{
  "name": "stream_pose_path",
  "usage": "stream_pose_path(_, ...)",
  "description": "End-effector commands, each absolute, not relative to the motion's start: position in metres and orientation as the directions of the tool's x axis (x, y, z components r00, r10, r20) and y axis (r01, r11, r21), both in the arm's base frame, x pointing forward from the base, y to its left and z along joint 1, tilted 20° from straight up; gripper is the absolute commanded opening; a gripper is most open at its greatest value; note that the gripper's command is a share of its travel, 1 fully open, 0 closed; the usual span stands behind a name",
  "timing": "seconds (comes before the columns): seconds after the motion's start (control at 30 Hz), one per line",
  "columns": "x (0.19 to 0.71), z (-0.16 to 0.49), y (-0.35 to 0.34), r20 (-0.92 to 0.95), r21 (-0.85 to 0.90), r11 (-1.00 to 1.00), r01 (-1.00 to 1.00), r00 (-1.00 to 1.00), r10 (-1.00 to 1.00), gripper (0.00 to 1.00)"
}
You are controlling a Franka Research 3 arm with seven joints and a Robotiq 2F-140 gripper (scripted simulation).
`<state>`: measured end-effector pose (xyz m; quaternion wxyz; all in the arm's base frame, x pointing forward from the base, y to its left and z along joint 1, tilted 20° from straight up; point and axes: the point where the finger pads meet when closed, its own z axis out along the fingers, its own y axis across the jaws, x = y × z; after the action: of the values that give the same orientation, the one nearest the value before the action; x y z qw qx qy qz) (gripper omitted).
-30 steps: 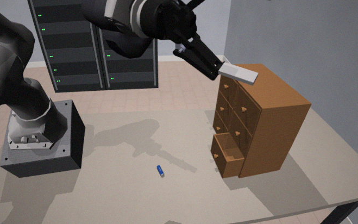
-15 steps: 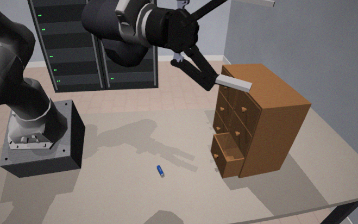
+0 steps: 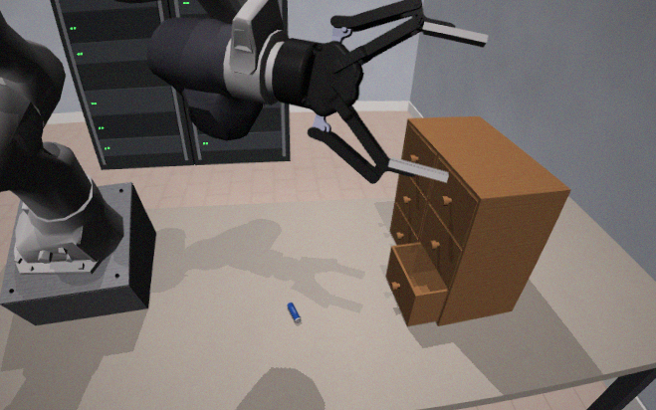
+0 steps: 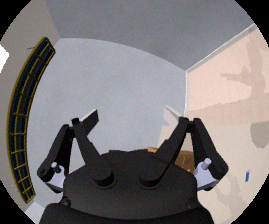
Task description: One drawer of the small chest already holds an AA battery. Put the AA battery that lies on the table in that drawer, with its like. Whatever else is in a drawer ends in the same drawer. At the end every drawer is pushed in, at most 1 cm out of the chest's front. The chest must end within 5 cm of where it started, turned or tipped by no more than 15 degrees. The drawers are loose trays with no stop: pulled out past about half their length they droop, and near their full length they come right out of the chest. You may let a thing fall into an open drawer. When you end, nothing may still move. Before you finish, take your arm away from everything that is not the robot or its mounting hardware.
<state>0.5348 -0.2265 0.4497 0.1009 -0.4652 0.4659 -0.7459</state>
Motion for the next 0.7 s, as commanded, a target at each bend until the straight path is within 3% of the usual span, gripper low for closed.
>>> stream_pose_path(0.0,0.540,0.433,-0.223,0.761,-0.642,-0.653,-0.401,-0.439,-0.478,1.00)
stream_pose_path(0.1,0.540,0.433,-0.223,0.761,-0.642,-0.653,-0.401,-0.439,-0.478,1.00)
stream_pose_path(0.13,0.544,0.409,-0.217,0.839,-0.542,-0.710,-0.450,-0.341,-0.425,1.00)
stream_pose_path(0.3,0.544,0.409,-0.217,0.839,-0.542,-0.710,-0.450,-0.341,-0.425,1.00)
stream_pose_path(0.33,0.547,0.383,-0.212,0.898,-0.439,-0.757,-0.483,-0.239,-0.369,1.00)
stream_pose_path(0.47,0.547,0.383,-0.212,0.898,-0.439,-0.757,-0.483,-0.239,-0.369,1.00)
stream_pose_path(0.5,0.547,0.357,-0.208,0.941,-0.336,-0.798,-0.501,-0.135,-0.311,1.00)
stream_pose_path(0.63,0.547,0.357,-0.208,0.941,-0.336,-0.798,-0.501,-0.135,-0.311,1.00)
stream_pose_path(0.67,0.546,0.330,-0.203,0.967,-0.235,-0.830,-0.505,-0.032,-0.254,1.00)
